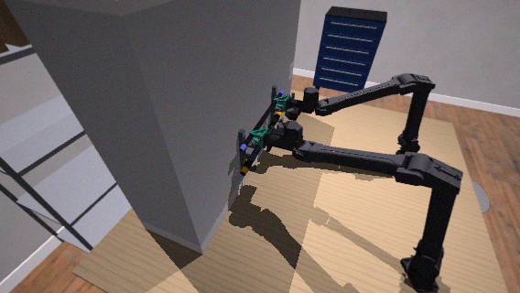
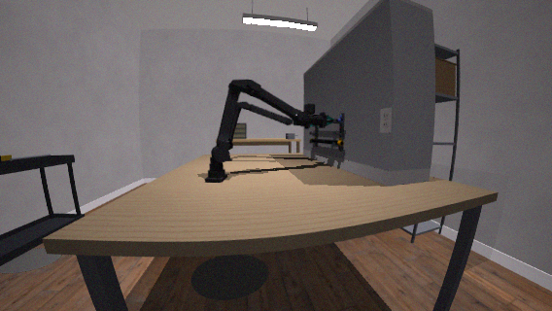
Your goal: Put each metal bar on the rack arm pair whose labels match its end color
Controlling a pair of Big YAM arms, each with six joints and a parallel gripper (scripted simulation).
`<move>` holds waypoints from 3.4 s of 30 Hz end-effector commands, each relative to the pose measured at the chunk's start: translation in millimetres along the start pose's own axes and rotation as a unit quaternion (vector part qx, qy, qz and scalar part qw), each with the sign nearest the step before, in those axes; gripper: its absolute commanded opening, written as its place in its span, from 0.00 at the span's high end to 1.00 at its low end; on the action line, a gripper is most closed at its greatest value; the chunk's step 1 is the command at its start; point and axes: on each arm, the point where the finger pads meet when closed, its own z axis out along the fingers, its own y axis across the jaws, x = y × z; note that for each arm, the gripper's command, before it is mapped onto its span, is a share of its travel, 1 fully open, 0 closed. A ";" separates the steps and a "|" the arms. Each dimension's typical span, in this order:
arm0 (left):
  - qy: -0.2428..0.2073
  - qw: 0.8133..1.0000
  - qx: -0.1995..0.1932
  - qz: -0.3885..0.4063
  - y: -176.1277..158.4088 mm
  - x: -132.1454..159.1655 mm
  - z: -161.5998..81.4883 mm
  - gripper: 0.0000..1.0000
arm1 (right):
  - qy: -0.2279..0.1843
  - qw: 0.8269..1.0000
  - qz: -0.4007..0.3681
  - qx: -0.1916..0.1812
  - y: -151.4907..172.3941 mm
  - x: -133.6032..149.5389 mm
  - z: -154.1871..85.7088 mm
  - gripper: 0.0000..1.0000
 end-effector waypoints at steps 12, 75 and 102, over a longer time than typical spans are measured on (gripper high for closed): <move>0.008 0.998 -0.052 -0.022 45.1 9.0 -9.1 1.00 | 0.002 0.999 0.015 0.035 -28.4 2.5 0.0 1.00; 0.008 0.998 -0.051 -0.022 43.6 9.0 -11.4 0.50 | 0.002 0.999 0.014 0.035 -22.7 2.5 0.0 0.50; 0.007 0.998 -0.055 -0.017 40.1 6.4 -11.4 0.46 | 0.001 0.999 0.008 0.036 -19.3 1.9 0.0 0.46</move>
